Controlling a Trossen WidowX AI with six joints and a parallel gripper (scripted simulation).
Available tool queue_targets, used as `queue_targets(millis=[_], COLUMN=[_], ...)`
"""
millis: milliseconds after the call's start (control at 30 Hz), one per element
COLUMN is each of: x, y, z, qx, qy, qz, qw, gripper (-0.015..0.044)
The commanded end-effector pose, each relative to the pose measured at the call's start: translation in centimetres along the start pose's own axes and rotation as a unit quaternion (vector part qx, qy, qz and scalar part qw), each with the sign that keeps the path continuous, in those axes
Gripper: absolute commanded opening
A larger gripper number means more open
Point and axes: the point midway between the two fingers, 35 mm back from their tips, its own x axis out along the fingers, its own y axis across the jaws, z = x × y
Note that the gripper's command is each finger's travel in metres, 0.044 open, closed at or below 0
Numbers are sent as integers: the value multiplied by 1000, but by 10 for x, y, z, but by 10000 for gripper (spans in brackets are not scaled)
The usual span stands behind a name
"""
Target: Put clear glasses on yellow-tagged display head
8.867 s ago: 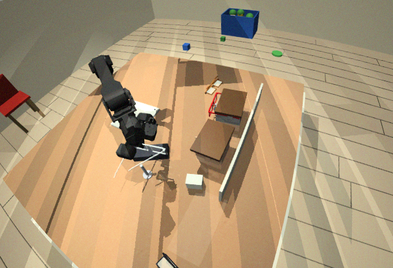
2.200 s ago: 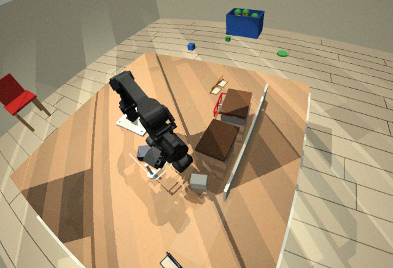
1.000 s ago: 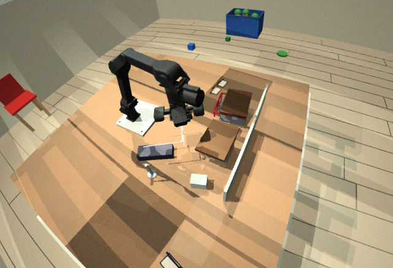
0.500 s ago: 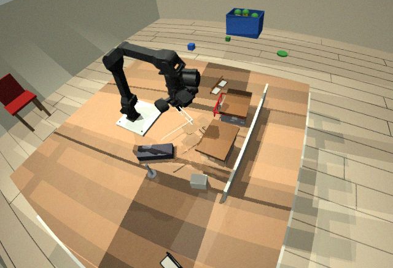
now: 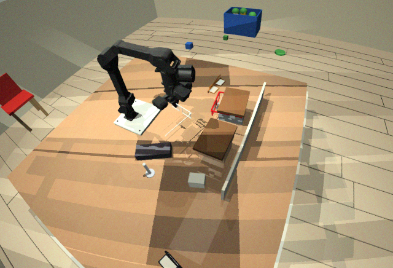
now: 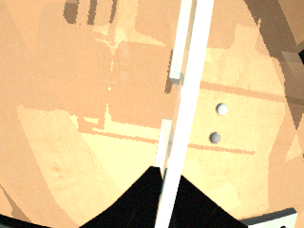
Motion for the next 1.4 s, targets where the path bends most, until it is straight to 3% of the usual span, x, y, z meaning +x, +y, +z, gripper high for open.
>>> queue_targets(millis=[0,1367], x=[2,35], y=[0,1], z=[0,3], qx=[-5,-5], qy=[-5,-5], qz=[-1,-1], qw=[1000,1000], gripper=[0,0])
